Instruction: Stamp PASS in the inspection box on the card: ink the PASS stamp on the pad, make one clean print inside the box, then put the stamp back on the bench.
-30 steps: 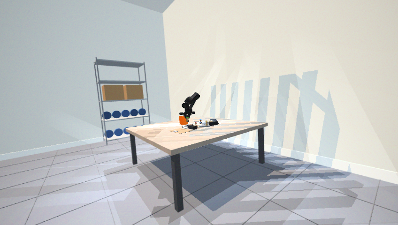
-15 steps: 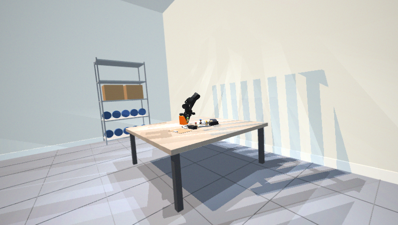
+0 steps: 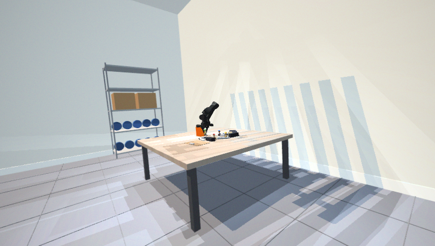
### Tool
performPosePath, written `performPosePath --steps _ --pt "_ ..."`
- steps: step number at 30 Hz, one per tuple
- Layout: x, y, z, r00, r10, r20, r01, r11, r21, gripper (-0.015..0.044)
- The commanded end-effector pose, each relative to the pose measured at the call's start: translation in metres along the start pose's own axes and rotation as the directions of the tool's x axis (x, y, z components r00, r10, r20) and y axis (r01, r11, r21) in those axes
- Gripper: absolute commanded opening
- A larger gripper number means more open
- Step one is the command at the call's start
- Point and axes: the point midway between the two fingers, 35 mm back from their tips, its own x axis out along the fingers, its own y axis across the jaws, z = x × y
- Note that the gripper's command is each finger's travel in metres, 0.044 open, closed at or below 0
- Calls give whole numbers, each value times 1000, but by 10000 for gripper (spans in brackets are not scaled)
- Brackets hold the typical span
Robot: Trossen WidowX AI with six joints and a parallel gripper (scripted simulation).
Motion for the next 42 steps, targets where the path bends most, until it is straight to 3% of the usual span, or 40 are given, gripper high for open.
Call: performPosePath --steps 1,42 --pt "4 0 -1 1000 6 -2 -6 1000 7 0" --pt "27 1 -3 1000 8 -1 -8 1000 4 0"
